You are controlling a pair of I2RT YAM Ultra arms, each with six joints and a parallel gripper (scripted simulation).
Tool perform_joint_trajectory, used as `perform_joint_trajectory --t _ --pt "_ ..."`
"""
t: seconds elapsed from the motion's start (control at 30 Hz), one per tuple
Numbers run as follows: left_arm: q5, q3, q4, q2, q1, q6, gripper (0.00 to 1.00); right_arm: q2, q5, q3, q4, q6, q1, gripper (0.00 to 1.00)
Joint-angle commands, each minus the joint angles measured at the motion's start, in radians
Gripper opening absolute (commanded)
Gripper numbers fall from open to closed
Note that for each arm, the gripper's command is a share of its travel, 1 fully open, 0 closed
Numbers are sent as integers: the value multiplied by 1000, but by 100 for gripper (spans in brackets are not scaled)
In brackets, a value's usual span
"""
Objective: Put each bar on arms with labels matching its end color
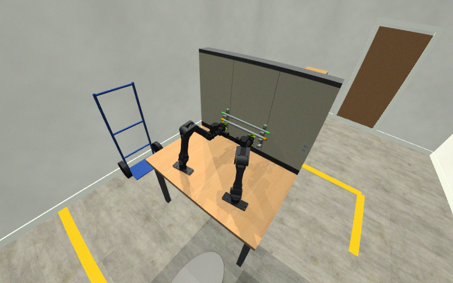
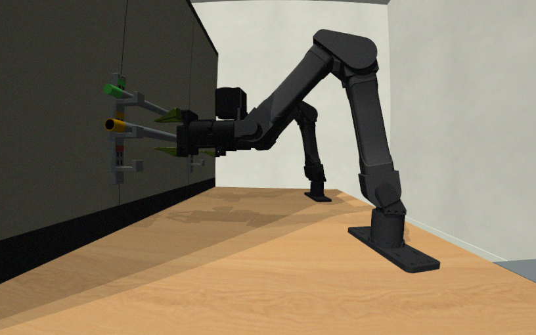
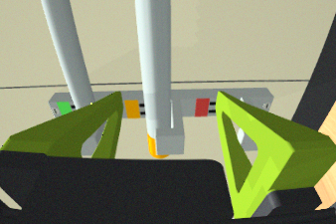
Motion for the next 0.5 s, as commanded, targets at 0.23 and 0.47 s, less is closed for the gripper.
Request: perform_joint_trajectory --t 0.23,0.47 --pt "-14 -49 22 -58 -16 -3 69 -59 22 -55 11 1 22 70" --pt "-20 -82 26 -87 -22 -3 69 -85 35 -85 16 1 34 70"
